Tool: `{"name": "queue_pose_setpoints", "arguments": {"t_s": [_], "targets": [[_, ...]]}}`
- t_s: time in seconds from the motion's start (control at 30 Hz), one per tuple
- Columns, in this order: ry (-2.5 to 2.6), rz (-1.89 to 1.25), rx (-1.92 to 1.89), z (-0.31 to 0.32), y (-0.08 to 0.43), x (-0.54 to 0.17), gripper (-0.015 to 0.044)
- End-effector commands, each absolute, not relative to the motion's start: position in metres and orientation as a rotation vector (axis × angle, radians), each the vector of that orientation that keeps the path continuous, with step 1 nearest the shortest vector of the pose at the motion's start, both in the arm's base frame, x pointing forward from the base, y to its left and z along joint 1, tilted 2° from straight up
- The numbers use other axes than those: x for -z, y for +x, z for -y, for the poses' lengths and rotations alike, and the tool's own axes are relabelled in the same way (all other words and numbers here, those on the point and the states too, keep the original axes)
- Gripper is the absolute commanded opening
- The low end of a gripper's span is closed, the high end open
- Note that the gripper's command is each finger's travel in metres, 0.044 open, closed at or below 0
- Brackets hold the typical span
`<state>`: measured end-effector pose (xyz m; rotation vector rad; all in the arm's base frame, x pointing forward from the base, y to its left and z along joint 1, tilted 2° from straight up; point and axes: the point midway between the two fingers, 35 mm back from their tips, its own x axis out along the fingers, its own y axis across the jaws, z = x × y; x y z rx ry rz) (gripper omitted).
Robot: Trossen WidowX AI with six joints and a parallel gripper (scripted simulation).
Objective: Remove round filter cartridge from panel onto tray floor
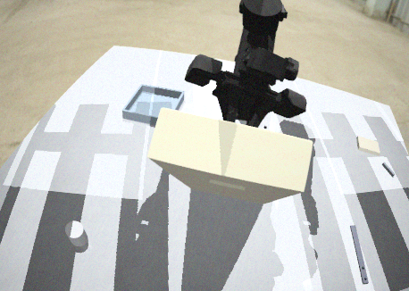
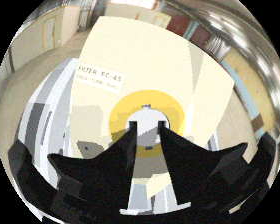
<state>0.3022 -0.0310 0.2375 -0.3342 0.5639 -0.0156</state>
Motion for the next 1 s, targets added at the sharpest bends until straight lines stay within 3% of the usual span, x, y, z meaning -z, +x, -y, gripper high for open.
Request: {"name": "queue_pose_setpoints", "arguments": {"t_s": [0.0,0.97], "targets": [[-0.332,-0.565,0.013,0.0307,0.3021,-0.2361,0.0111],[-0.332,-0.565,0.013,0.031,0.3047,-0.2337,0.0111]]}}
